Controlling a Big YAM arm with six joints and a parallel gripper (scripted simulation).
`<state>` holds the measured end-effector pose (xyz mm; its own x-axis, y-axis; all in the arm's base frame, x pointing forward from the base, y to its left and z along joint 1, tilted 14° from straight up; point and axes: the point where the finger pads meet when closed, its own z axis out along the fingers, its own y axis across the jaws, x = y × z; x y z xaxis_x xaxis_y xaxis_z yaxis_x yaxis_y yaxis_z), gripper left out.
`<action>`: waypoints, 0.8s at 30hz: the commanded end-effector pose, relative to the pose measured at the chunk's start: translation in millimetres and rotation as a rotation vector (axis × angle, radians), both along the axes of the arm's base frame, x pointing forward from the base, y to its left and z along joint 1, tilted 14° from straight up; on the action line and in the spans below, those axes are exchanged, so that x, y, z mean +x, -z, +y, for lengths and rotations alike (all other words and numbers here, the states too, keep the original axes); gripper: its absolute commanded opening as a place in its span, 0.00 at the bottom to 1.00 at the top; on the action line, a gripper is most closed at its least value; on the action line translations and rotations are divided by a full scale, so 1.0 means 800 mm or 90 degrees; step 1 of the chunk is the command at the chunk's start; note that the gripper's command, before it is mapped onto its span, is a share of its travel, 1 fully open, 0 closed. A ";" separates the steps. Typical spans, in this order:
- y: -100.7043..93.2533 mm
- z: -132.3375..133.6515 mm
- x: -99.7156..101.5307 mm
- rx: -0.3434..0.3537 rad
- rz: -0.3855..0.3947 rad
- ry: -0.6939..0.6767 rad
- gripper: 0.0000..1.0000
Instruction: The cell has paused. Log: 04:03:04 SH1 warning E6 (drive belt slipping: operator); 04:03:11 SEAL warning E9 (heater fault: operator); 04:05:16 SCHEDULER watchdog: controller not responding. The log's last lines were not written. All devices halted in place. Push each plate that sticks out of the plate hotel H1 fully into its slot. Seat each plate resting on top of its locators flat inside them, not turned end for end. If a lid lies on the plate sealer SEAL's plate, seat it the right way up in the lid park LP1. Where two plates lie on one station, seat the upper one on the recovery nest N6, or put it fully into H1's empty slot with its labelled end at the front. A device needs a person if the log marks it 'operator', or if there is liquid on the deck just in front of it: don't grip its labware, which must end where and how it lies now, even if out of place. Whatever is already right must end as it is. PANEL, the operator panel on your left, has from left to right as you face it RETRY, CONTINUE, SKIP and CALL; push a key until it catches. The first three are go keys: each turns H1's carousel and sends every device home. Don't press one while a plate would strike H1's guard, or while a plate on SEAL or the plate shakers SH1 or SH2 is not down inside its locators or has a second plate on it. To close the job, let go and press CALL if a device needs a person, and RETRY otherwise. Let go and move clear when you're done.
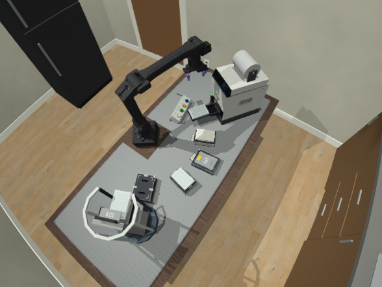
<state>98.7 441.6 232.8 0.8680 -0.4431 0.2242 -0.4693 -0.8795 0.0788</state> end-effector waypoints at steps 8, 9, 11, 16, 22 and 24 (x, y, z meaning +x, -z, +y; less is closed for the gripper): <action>-0.031 -0.010 0.009 0.013 -0.010 0.058 1.00; -0.032 -0.012 0.013 0.017 -0.014 0.078 1.00; -0.034 -0.016 0.020 0.024 -0.022 0.119 1.00; -0.036 -0.023 0.030 0.035 -0.033 0.181 1.00; -0.042 -0.037 0.050 0.056 -0.055 0.305 1.00; -0.048 -0.039 0.057 0.068 -0.063 0.346 1.00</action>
